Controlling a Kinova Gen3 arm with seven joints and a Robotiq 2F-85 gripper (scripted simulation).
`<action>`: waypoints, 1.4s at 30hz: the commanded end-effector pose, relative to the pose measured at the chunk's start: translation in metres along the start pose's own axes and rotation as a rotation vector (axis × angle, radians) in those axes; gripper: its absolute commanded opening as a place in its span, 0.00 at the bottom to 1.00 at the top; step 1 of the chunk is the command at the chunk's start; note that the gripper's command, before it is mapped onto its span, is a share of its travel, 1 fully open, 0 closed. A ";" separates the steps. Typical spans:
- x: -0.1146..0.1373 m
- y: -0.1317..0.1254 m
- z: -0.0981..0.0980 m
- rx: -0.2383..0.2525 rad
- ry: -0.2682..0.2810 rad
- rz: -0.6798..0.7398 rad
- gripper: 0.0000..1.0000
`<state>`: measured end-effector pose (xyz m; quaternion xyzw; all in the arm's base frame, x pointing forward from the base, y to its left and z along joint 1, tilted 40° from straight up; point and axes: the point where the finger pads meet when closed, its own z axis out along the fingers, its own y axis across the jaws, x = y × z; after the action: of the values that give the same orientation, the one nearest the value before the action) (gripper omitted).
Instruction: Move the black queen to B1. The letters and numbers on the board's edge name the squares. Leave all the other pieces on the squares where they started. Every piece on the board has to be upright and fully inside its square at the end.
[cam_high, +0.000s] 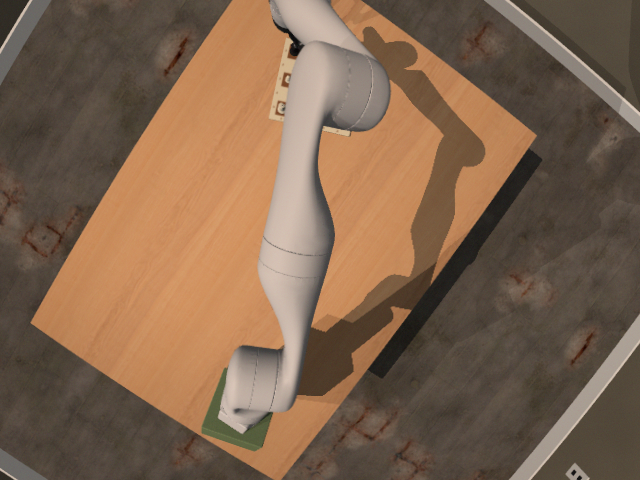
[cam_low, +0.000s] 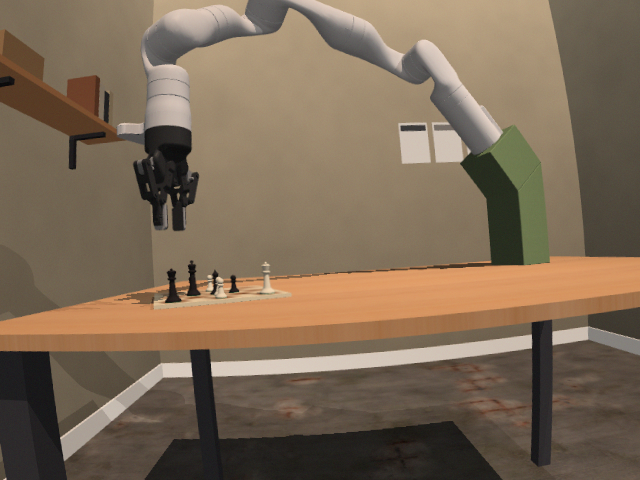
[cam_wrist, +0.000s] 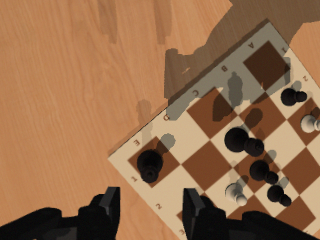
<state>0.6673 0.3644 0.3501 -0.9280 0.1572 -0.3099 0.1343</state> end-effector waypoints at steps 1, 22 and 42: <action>0.001 -0.001 -0.002 0.002 0.002 0.000 0.41; 0.001 -0.001 0.002 0.002 0.001 0.000 0.41; 0.001 -0.001 0.025 0.002 0.001 0.000 0.41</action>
<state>0.6821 0.3680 0.3358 -0.9272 0.1568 -0.3119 0.1356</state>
